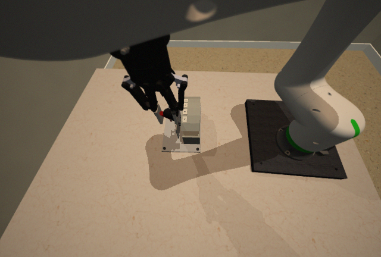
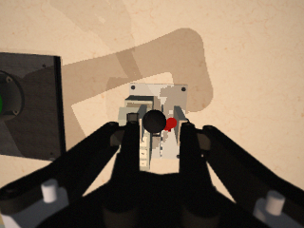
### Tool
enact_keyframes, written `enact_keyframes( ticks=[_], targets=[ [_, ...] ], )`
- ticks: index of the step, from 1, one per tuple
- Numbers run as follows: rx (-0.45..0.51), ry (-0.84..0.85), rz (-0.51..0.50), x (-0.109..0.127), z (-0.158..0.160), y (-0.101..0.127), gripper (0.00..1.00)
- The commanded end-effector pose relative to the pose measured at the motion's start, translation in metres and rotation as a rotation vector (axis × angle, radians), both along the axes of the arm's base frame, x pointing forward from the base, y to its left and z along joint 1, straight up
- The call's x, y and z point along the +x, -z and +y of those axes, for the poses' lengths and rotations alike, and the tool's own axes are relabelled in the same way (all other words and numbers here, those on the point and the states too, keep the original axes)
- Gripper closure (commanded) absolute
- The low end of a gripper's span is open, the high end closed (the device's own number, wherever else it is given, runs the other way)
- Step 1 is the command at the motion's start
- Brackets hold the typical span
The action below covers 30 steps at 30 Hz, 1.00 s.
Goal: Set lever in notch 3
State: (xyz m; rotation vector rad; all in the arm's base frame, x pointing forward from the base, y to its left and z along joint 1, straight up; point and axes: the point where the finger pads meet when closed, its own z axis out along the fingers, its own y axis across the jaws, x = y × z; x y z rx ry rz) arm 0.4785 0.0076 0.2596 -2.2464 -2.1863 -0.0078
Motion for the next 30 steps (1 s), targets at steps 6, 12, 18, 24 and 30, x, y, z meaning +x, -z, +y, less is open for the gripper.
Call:
enact_keyframes(
  ticks=[6,12,18,24,30],
  targets=[
    [0.0,0.0,0.0,0.0,0.0,0.0,1.0],
    [0.0,0.0,0.0,0.0,-0.001,0.0,1.0],
    [0.0,0.0,0.0,0.0,-0.004,-0.001,1.0],
    [0.0,0.0,0.0,0.0,-0.012,-0.004,1.0],
    [0.0,0.0,0.0,0.0,-0.025,-0.008,1.0]
  ],
)
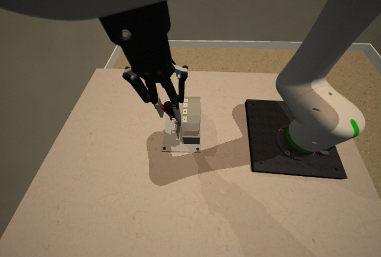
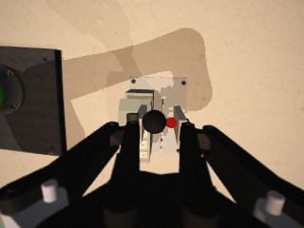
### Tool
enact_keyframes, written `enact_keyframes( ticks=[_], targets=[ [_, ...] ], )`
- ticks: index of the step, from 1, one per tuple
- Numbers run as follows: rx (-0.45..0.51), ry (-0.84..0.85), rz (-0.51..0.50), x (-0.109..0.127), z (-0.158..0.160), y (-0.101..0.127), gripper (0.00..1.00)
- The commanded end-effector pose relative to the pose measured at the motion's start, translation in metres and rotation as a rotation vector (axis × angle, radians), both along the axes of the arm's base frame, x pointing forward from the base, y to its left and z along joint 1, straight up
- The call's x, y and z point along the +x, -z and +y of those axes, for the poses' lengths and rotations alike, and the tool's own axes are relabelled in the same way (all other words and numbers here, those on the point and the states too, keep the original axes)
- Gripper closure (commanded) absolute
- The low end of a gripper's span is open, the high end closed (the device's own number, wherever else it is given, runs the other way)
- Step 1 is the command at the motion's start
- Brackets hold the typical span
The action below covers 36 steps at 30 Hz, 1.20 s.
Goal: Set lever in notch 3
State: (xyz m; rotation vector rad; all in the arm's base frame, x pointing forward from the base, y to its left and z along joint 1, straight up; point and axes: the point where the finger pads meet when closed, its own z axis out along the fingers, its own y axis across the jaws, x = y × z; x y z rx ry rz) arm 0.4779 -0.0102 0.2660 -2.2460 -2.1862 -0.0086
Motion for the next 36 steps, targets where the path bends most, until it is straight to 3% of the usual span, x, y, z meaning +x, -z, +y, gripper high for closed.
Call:
enact_keyframes(
  ticks=[1,17,36],
  targets=[
    [-0.001,0.0,0.0,0.0,-0.007,-0.002,1.0],
    [-0.001,0.0,0.0,-0.001,-0.039,-0.009,1.0],
    [-0.001,0.0,0.0,-0.001,-0.048,-0.01,1.0]
  ],
)
